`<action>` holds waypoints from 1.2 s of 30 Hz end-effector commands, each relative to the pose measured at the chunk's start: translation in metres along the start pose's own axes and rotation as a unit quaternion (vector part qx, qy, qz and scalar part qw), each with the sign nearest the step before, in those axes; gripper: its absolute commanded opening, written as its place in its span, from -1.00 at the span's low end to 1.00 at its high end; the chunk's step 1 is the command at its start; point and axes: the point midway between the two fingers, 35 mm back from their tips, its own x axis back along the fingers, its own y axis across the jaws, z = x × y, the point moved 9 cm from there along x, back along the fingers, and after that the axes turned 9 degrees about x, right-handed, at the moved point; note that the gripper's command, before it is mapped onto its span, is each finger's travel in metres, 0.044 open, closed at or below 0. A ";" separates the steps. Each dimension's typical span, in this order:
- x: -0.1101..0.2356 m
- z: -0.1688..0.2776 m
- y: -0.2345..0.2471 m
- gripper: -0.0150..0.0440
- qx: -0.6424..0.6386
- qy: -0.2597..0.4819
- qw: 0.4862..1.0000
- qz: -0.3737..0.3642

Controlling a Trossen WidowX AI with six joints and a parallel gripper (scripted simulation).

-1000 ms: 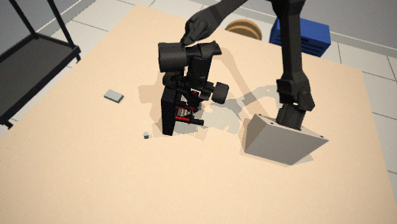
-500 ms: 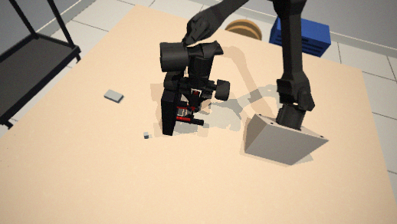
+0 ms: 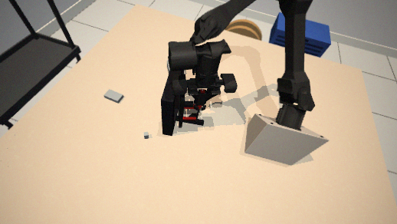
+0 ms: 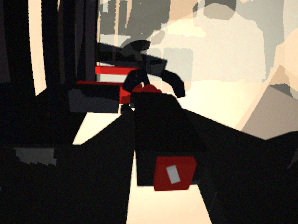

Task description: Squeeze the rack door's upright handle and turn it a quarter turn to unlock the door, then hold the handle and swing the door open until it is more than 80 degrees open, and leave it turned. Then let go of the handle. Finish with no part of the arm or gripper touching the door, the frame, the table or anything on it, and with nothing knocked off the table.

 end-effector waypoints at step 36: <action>0.000 -0.032 -0.070 -0.42 0.335 -0.004 0.942 0.001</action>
